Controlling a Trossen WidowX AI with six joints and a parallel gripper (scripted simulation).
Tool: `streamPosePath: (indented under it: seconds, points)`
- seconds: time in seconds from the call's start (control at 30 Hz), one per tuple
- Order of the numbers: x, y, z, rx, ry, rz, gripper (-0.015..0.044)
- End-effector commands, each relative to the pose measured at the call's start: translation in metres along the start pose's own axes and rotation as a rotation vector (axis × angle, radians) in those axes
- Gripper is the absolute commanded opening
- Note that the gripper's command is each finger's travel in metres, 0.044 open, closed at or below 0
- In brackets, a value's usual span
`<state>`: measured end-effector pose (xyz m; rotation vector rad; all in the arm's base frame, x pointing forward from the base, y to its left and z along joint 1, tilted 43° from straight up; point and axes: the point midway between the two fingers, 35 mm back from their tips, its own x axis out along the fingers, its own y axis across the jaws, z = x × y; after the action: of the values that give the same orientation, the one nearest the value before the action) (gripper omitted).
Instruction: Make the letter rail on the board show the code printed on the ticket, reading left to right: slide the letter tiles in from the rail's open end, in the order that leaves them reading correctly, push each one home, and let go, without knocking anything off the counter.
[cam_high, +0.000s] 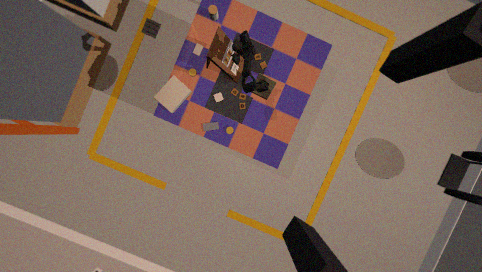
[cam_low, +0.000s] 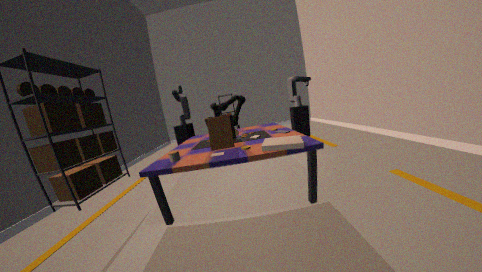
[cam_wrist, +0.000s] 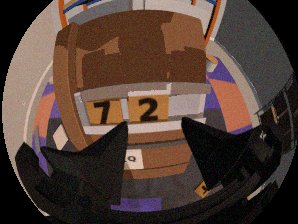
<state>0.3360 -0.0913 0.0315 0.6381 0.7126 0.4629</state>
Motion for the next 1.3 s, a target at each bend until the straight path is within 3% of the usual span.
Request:
streamPosePath:
  seconds: [0.0, 0.27, 0.67, 1.0, 1.27]
  points:
    - [0.0, 0.0, 0.0, 0.0, 0.0, 0.0, 0.019]
    - [0.0, 0.0, 0.0, 0.0, 0.0, 0.0, 0.0]
    - [0.002, -0.003, 0.002, 0.004, 0.02, -0.008, 0.0]
    - [0.021, -0.036, 0.014, 0.038, 0.362, -0.085, 0.0]
    - [0.02, -0.033, 0.021, -0.002, 0.641, -0.019, 0.0]
